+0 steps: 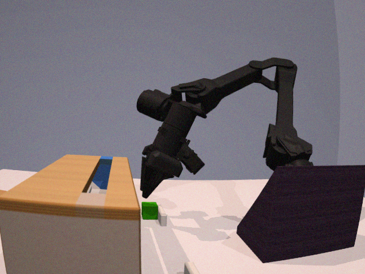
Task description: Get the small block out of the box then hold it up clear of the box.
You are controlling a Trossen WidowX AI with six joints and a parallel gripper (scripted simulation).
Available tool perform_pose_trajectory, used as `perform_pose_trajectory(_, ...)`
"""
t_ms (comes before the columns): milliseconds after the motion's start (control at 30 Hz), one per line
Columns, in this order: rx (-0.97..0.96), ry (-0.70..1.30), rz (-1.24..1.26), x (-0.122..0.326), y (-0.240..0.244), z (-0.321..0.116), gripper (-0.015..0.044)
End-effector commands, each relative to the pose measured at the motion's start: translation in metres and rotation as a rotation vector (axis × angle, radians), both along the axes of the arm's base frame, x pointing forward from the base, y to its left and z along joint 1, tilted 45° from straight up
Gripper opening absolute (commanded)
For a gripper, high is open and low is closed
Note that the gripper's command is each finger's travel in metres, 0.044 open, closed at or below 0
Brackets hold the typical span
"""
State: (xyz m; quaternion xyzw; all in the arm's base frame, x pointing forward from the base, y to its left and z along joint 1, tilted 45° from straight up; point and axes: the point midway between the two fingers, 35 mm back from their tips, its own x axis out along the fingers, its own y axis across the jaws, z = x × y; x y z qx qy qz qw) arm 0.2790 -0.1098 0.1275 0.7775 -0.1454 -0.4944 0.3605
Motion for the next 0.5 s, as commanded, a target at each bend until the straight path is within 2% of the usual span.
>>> perform_pose_trajectory(0,0.001,0.006,0.006,0.001,-0.004,-0.007,0.0285)
perform_pose_trajectory(467,0.000,0.006,0.007,0.002,-0.021,-0.022,0.0285)
